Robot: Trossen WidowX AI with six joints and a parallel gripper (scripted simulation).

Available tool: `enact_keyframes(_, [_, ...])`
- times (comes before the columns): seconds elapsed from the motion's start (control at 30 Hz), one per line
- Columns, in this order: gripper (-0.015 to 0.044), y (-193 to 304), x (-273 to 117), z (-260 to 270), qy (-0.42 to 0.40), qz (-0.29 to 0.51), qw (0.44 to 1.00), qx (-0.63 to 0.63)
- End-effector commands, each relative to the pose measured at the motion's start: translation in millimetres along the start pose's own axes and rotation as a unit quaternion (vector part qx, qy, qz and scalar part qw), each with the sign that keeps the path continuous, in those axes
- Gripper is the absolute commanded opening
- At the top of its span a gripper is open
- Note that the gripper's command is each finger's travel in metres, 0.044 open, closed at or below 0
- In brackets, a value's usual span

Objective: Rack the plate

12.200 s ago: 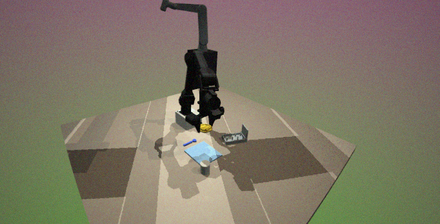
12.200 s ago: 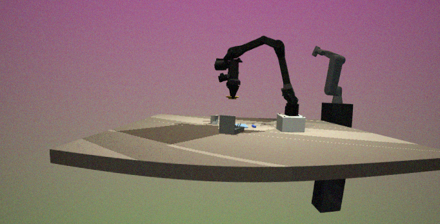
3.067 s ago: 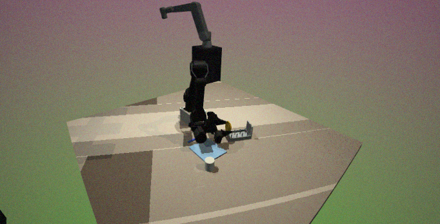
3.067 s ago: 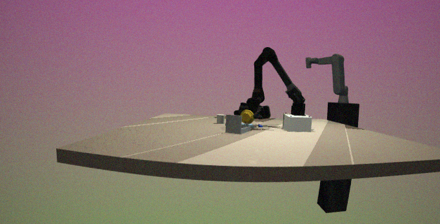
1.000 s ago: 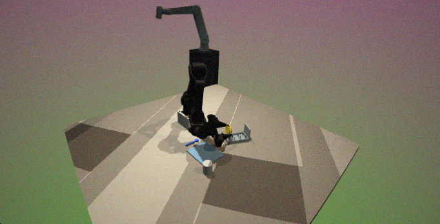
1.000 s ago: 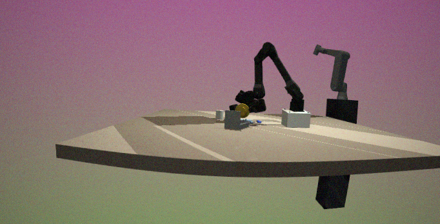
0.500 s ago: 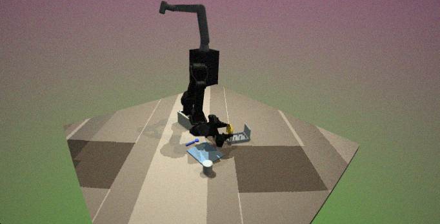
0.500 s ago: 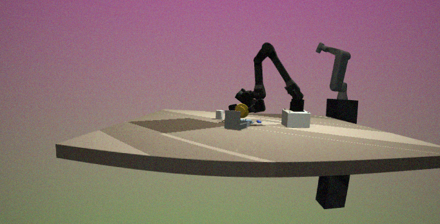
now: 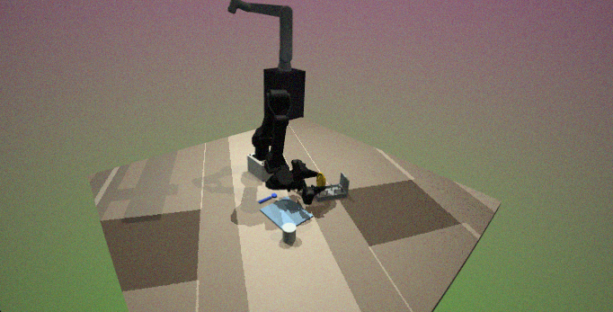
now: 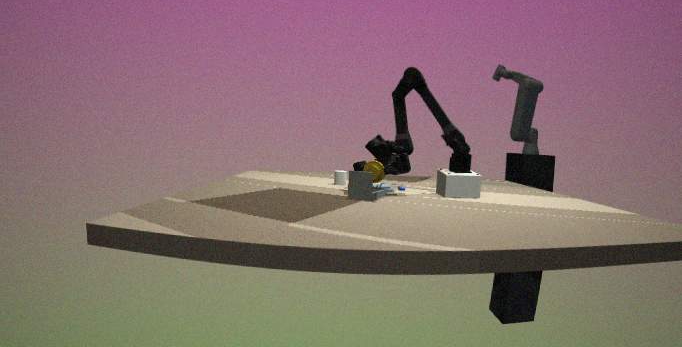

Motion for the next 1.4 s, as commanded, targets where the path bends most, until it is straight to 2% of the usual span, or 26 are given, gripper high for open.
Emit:
enact_keyframes(0.0, [0.0, 2, 12, 2, 0.002, -0.001, 1.0, 0.004])
enact_keyframes(1.17, [0.0, 16, 17, 1, -0.002, 0.0, 1.0, -0.001])
enact_keyframes(1.37, [0.0157, 16, 17, 1, -0.002, 0.0, 1.0, -0.002])
Point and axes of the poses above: the point midway between the two fingers, 35 mm back from their tips, its own x axis out along the fingers, its own z axis across the jaws, y = z × x, the point moved 1 cm from there along -x, back along the fingers, and after that the axes turned 3 degrees about -x, right-handed, at the moved point
